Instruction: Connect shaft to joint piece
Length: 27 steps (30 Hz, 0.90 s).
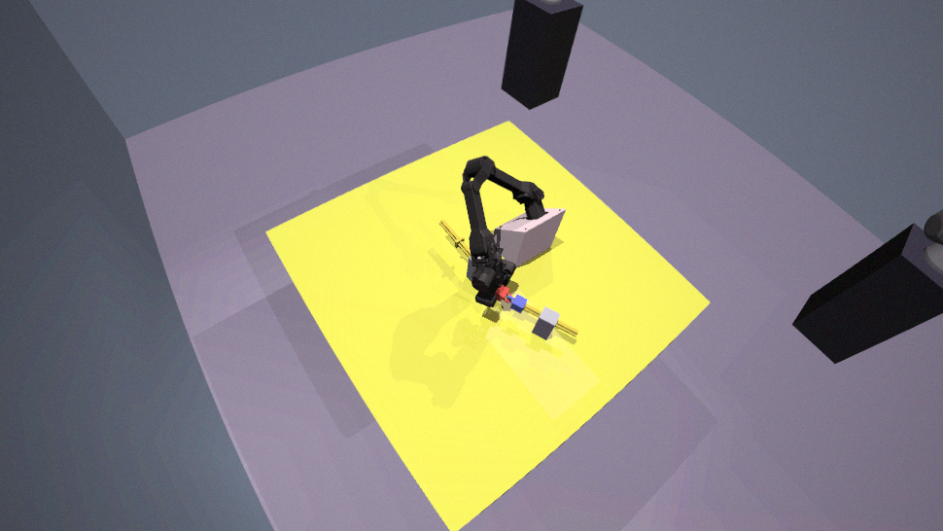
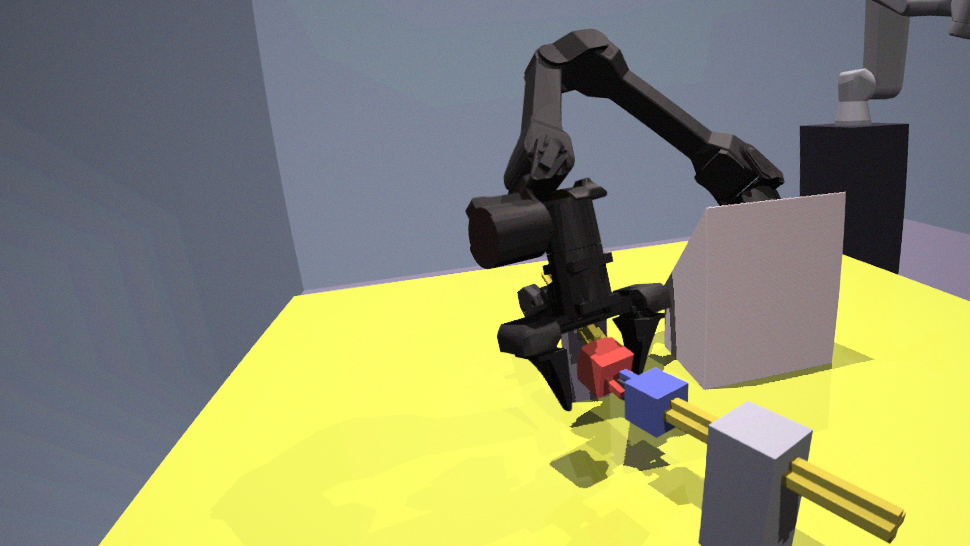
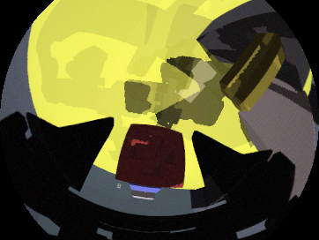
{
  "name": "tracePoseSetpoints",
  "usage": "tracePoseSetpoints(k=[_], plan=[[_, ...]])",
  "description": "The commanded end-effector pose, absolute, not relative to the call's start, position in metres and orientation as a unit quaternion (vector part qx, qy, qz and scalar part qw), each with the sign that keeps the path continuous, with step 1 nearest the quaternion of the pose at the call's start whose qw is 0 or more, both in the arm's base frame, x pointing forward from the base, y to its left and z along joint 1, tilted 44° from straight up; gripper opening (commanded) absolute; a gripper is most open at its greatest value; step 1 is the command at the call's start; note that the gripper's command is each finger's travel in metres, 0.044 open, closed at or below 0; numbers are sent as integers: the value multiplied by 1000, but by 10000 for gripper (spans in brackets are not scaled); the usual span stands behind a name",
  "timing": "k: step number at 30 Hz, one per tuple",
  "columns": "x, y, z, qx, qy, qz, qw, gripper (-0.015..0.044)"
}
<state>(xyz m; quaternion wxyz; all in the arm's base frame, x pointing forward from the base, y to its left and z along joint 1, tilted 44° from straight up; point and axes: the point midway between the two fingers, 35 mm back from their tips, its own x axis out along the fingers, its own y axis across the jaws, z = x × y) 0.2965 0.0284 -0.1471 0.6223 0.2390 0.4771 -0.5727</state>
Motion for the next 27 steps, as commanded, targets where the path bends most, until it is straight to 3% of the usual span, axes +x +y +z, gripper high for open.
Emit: tracePoseSetpoints(k=[1, 17, 27], plan=[[297, 28, -147, 239, 477, -573, 622, 440], [295, 51, -131, 108, 326, -623, 703, 440], [296, 52, -129, 105, 318, -619, 710, 440]])
